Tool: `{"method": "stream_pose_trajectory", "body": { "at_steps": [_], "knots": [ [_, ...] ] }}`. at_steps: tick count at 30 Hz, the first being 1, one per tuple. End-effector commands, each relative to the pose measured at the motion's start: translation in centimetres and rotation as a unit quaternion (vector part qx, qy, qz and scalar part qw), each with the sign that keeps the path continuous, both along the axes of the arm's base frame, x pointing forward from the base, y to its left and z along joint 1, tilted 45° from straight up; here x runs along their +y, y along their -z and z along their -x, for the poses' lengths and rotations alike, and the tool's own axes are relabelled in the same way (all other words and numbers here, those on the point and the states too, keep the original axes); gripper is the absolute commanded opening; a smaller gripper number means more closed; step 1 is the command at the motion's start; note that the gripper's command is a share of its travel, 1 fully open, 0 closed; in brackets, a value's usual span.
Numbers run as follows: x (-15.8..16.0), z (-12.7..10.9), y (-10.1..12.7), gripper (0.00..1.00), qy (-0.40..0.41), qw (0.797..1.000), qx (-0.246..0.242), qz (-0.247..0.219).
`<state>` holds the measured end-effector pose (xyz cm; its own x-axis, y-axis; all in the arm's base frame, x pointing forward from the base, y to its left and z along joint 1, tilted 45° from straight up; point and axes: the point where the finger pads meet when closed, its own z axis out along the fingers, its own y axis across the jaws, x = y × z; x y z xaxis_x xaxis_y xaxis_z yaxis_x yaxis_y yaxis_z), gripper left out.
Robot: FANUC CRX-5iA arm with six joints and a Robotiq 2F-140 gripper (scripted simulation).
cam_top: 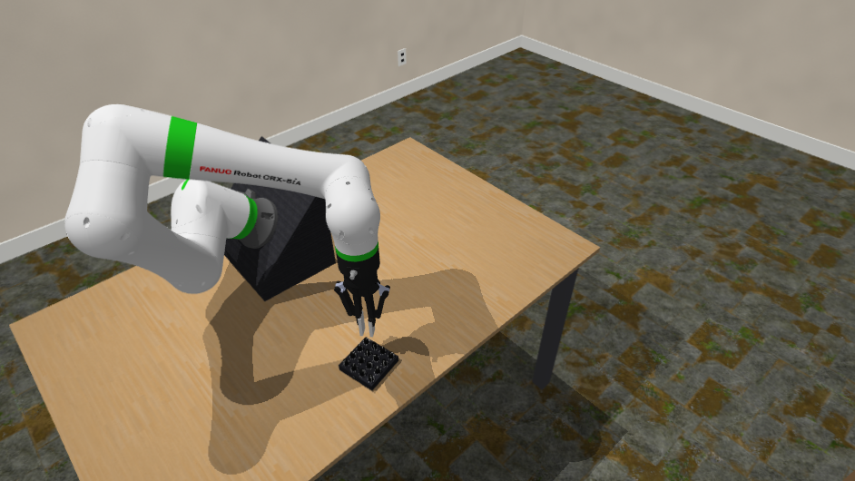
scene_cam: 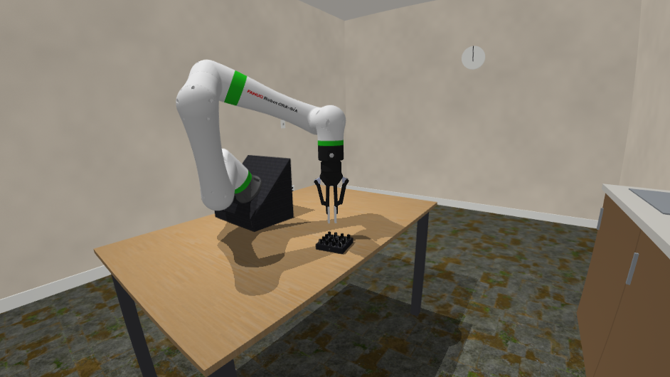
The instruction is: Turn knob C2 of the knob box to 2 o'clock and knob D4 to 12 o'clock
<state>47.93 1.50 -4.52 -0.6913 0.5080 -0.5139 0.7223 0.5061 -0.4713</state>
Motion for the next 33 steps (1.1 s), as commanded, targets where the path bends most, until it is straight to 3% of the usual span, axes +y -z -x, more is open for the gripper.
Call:
{"method": "stream_pose_trajectory", "body": {
  "at_steps": [1,12,33],
  "knots": [
    [0.2,0.6,-0.1,0.12,0.053,0.997,-0.058,0.001],
    [0.5,1.6,-0.2,0.12,0.151,0.977,-0.154,-0.003],
    [0.5,1.7,-0.2,0.12,0.153,0.976,-0.155,-0.003]
  ]
}}
